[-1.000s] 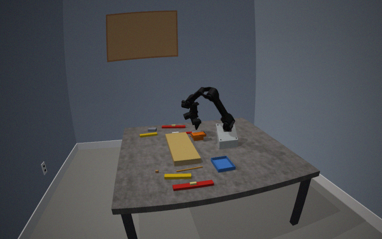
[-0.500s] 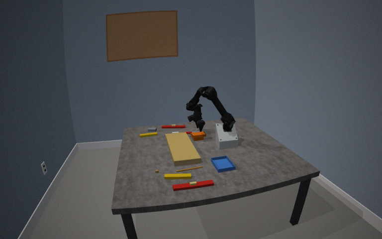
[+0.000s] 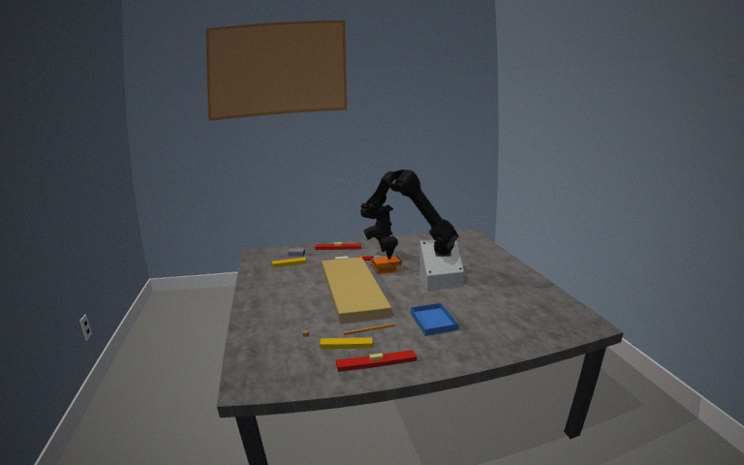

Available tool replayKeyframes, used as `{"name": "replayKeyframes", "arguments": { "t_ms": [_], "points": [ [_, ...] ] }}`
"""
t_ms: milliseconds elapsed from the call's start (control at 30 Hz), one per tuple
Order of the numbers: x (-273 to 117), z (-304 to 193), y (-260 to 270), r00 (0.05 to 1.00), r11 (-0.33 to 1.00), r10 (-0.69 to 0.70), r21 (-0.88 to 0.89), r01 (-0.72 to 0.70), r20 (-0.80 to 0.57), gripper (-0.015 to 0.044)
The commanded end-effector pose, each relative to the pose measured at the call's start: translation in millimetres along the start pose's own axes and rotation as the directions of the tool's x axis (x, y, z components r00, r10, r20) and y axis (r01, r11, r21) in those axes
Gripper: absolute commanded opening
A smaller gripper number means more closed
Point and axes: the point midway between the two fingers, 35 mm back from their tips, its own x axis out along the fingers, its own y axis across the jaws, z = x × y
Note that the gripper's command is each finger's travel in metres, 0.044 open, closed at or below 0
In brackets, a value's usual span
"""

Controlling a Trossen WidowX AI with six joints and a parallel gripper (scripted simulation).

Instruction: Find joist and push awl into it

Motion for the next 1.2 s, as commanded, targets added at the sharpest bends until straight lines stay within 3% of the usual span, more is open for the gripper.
{"name": "replayKeyframes", "arguments": {
  "t_ms": [0,667,800,1167],
  "points": [
    [7.8,-0.1,1.2,1.0,1.0,0.006,0.005,-0.006,0.001,0.044],
    [37.6,1.2,2.6,1.0,1.0,0.009,0.005,-0.009,0.002,0.044],
    [37.6,1.2,2.6,1.0,1.0,0.009,0.005,-0.009,0.002,0.0335],
    [37.6,1.2,2.6,1.0,1.0,0.009,0.005,-0.009,0.002,0.0262]
  ]
}}
